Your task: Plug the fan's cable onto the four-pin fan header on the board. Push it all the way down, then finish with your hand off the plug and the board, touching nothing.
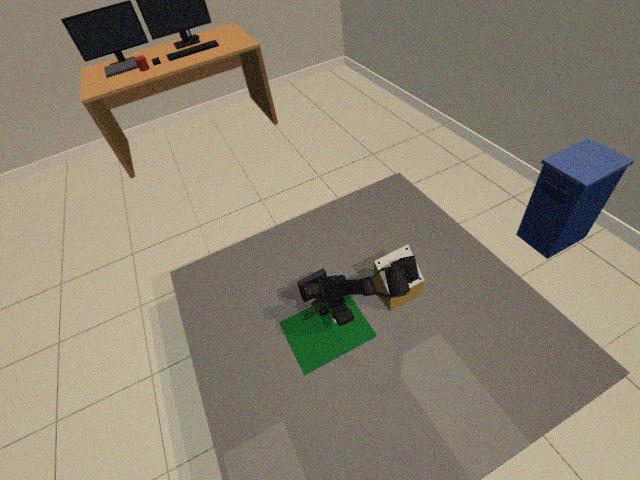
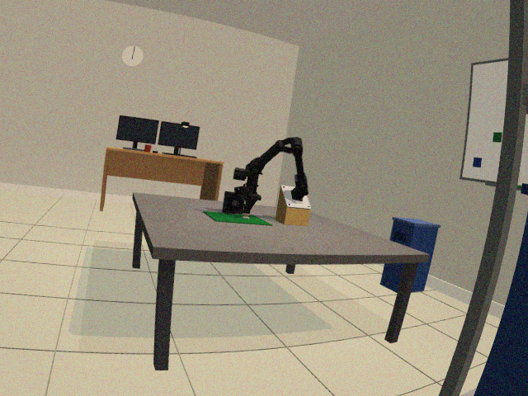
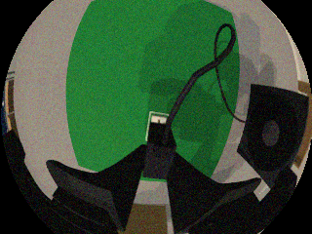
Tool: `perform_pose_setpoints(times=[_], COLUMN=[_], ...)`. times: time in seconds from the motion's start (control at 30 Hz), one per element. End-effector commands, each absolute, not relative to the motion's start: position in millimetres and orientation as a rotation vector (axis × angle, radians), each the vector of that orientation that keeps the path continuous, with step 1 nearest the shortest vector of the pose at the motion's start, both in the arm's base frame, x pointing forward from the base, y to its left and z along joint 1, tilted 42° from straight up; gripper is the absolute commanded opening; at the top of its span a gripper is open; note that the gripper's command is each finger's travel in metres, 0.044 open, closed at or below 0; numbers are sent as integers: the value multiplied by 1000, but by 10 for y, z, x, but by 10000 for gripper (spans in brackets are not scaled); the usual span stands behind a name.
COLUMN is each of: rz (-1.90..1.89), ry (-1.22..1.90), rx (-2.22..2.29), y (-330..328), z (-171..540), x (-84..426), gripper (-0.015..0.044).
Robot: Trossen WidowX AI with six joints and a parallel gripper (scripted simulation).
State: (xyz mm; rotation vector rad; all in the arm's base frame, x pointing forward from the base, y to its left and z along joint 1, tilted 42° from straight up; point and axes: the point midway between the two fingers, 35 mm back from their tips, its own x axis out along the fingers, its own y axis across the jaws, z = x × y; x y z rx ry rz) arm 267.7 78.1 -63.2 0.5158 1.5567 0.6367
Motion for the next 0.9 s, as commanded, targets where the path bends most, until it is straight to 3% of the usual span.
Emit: perform_pose_setpoints(times=[0.0,0.87], rz=[637,636], ry=[1556,1556], rx=[520,521], y=[791,826], z=[-638,-682], x=[2681,2667], gripper=[0,0])
